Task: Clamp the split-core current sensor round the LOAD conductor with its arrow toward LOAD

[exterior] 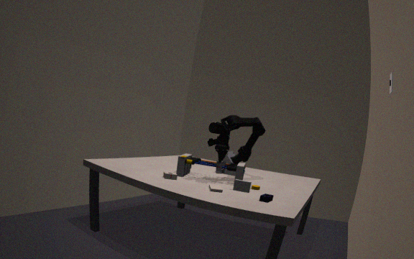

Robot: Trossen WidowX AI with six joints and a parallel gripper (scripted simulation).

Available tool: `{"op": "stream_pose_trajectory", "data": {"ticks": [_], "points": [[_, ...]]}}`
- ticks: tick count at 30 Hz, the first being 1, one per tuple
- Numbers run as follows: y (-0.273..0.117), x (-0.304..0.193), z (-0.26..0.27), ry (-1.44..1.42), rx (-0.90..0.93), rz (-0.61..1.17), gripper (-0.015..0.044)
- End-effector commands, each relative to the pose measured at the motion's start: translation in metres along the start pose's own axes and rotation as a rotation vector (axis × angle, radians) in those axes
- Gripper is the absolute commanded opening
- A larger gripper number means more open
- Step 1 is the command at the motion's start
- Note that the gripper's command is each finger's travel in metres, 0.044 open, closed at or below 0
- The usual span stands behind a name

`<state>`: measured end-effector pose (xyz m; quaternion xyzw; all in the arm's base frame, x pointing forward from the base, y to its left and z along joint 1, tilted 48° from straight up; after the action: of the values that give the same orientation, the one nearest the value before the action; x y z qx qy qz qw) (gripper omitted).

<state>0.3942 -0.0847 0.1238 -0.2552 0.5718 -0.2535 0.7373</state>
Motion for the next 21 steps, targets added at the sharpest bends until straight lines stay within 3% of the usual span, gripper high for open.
{"op": "stream_pose_trajectory", "data": {"ticks": [1,4,11,15,21], "points": [[0.000,0.000,-0.001,0.003,0.001,0.001,0.0367],[0.000,0.000,-0.001,0.003,0.001,0.001,0.0440],[0.000,0.000,-0.001,0.003,0.001,0.001,0.0440],[0.028,0.000,0.003,0.005,-0.022,0.002,0.0440],[0.030,-0.001,0.003,0.005,-0.024,0.002,0.0440]]}}
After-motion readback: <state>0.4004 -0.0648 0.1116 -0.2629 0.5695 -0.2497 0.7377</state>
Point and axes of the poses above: the point midway between the two fingers, 35 mm back from their tips, its own y axis out along the fingers, its own z axis across the jaws, x = y × z, the point moved 7 cm from there along -y, back along the fingers
